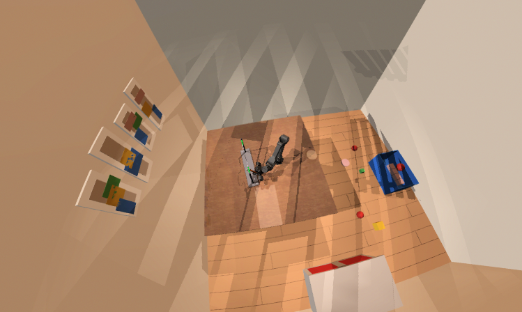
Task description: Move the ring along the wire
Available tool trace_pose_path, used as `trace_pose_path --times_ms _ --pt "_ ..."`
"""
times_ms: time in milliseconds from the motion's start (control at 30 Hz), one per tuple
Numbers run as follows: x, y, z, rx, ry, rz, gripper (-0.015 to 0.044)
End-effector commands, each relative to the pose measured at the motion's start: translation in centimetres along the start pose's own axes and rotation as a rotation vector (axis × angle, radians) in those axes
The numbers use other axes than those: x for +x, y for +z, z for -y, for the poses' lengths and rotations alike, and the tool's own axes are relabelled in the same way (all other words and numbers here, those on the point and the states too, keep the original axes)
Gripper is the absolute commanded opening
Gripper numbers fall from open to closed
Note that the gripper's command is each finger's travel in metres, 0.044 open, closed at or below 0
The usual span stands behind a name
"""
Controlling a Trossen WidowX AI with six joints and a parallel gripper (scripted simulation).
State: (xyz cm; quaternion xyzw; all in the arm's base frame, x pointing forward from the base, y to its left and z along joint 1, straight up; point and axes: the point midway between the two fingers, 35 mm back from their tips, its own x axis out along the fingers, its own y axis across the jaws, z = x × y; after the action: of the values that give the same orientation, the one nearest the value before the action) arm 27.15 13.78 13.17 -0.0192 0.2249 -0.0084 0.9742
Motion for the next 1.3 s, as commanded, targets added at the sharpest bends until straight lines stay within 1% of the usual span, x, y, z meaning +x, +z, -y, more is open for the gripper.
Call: trace_pose_path --times_ms 0,267,767,1267 --pt "0.0 0.0 0.0 0.000 0.000 0.000 -0.0045" --pt "-0.2 0.0 0.0 0.000 0.000 -0.001 0.0160" --pt "-4.9 -0.1 0.0 0.003 -0.002 -0.004 0.0160" --pt "-5.0 -0.1 0.0 0.003 -0.002 -0.004 0.0160"
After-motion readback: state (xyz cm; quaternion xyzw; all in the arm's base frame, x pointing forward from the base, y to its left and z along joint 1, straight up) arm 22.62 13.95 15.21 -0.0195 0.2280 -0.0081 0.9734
